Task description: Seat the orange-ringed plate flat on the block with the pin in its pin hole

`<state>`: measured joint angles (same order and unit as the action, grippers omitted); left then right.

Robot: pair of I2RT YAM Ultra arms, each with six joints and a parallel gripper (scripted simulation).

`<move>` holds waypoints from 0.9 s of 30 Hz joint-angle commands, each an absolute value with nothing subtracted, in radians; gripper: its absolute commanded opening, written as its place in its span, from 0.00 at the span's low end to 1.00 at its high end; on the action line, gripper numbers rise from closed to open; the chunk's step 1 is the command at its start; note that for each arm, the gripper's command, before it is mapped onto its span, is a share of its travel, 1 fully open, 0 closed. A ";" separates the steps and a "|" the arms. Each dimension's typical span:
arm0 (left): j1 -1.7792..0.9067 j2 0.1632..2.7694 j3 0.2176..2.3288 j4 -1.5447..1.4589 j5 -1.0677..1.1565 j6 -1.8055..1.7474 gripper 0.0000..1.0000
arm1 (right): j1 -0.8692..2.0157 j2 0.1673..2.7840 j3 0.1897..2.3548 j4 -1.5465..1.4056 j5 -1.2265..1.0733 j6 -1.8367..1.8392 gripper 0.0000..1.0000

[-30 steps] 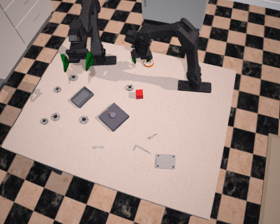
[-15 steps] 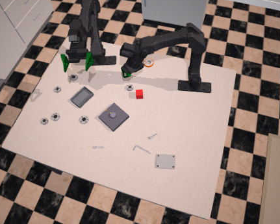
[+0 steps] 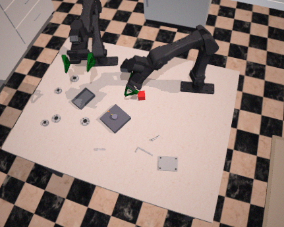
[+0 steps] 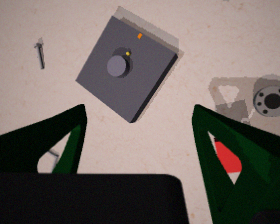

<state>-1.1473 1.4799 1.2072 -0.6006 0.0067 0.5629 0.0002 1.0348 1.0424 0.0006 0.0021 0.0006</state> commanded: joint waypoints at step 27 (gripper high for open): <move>-0.508 1.214 1.130 -0.210 0.010 0.210 0.77 | 0.013 1.009 1.081 0.013 0.011 0.005 1.00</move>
